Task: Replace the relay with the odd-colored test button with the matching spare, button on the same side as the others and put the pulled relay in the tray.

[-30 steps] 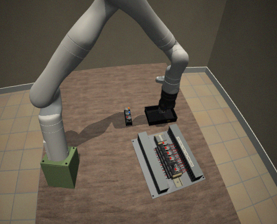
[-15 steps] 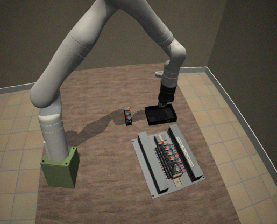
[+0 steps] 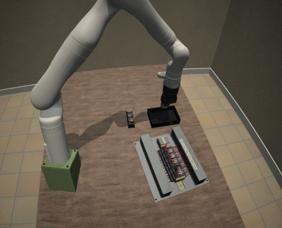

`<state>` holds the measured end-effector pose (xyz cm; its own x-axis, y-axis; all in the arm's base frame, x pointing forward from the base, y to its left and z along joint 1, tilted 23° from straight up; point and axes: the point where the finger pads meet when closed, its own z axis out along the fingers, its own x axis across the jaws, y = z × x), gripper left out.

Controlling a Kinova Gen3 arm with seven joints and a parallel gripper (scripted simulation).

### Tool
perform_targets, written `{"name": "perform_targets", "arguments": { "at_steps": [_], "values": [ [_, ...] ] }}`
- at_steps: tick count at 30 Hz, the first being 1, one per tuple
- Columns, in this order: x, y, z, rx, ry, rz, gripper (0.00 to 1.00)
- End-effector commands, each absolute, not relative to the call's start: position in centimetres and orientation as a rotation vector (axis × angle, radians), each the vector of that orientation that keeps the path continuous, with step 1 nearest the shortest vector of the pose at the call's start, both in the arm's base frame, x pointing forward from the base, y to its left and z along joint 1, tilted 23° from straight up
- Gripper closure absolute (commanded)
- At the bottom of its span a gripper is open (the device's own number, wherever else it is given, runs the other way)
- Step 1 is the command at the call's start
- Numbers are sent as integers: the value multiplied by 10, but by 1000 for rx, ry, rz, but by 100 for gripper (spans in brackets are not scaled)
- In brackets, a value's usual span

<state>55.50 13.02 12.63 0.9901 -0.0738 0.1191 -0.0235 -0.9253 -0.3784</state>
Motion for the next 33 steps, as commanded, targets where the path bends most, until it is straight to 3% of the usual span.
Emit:
{"name": "perform_targets", "arguments": {
  "at_steps": [1,33],
  "values": [
    [554,129,128,-2758,61,-186,100],
    [551,119,125,-2757,62,-186,100]
  ]
}}
